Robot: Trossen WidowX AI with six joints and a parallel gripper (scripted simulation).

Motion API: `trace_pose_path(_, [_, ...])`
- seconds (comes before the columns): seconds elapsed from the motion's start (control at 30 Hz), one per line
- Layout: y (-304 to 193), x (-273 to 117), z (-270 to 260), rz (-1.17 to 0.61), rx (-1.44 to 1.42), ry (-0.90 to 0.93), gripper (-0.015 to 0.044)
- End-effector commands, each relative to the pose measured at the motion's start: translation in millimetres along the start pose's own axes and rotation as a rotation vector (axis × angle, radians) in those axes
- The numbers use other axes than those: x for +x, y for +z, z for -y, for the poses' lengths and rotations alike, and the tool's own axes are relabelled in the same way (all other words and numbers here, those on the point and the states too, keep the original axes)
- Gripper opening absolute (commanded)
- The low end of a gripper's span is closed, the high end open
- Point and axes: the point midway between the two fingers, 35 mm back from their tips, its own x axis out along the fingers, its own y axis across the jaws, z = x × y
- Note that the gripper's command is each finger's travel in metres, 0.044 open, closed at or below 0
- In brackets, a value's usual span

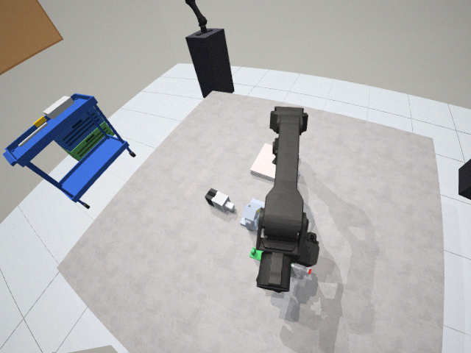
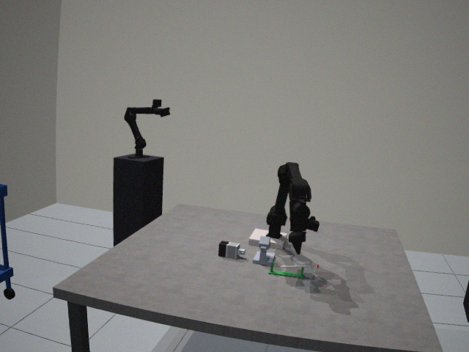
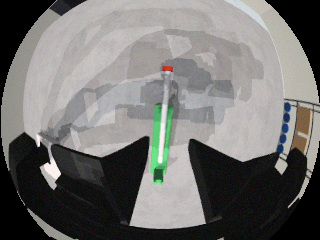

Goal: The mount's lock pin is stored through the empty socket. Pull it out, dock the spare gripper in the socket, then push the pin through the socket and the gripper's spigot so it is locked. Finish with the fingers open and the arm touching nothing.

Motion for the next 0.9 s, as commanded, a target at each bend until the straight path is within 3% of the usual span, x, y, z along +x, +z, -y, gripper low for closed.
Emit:
trace_pose_path(0.0, [-4.9, 23.8, -2.9, -0.006, -0.002, 0.003, 0.018])
trace_pose_path(0.87, [-10.1, 61.7, -2.2, -0.006, -0.002, 0.003, 0.018])
